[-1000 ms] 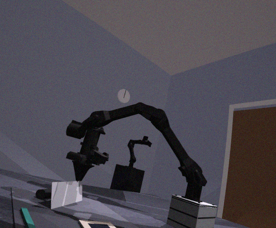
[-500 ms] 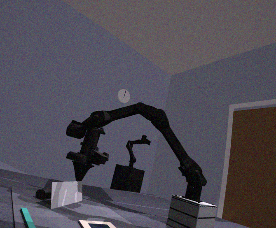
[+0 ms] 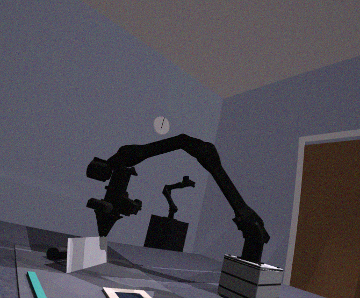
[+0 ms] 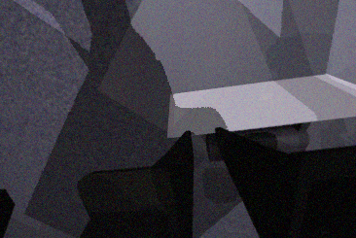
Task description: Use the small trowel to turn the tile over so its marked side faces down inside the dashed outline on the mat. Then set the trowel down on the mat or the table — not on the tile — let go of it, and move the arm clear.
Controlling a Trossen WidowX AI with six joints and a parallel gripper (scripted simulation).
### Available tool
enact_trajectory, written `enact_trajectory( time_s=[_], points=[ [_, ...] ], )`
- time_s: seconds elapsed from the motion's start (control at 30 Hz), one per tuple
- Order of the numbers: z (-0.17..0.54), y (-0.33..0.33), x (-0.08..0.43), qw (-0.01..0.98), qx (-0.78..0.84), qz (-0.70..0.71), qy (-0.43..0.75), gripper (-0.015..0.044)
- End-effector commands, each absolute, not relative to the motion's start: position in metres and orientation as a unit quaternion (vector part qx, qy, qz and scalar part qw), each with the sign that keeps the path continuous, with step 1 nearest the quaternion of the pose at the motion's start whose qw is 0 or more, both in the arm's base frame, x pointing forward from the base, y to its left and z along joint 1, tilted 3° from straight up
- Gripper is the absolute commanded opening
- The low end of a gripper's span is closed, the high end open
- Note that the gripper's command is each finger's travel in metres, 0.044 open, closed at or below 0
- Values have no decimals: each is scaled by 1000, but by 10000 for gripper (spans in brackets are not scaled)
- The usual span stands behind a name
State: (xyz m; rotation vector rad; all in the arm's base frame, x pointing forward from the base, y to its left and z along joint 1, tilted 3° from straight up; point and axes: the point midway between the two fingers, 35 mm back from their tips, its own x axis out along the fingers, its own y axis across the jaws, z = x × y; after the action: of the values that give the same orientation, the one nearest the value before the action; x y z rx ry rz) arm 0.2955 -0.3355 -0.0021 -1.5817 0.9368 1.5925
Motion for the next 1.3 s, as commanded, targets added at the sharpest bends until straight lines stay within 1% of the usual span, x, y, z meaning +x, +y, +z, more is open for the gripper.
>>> enact_trajectory(
  time_s=[0.0, 1.27],
  points=[
    [-4, -334, 294, 348, -607, 617, 361, 100],
    [-11, -283, 265, 348, -606, 618, 360, 100]
  ],
)
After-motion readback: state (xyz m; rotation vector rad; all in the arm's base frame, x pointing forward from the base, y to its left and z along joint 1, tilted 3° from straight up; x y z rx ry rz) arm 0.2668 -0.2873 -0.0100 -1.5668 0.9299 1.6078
